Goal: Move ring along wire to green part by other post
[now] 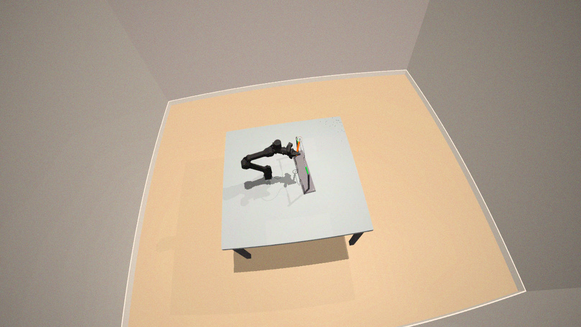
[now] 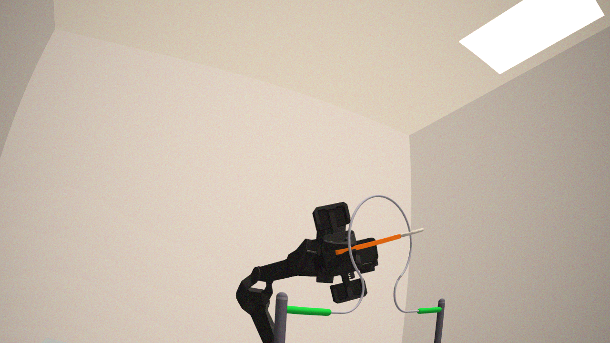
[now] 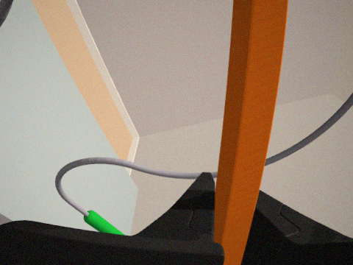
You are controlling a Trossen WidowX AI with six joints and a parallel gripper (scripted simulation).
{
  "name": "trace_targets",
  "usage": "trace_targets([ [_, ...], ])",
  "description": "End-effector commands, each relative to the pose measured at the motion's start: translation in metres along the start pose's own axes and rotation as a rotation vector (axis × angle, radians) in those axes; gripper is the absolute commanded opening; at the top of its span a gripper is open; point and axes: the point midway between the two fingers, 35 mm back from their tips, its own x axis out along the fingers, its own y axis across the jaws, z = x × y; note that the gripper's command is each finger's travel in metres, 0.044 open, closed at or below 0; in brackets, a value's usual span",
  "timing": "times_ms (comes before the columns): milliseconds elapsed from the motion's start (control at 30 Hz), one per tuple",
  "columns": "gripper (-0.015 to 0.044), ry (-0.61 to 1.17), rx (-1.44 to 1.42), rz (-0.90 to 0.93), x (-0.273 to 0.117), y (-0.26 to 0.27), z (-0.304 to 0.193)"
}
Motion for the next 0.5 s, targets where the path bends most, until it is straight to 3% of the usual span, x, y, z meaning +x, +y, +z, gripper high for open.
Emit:
trace_targets([
  [0,-0.015,0.0,-0.042,-0.021,-0.0002,-0.0005,-0.0015],
  [467,-0.015,-0.02,-0.199,-0.103,0.0003,-0.0064,-0.0009],
])
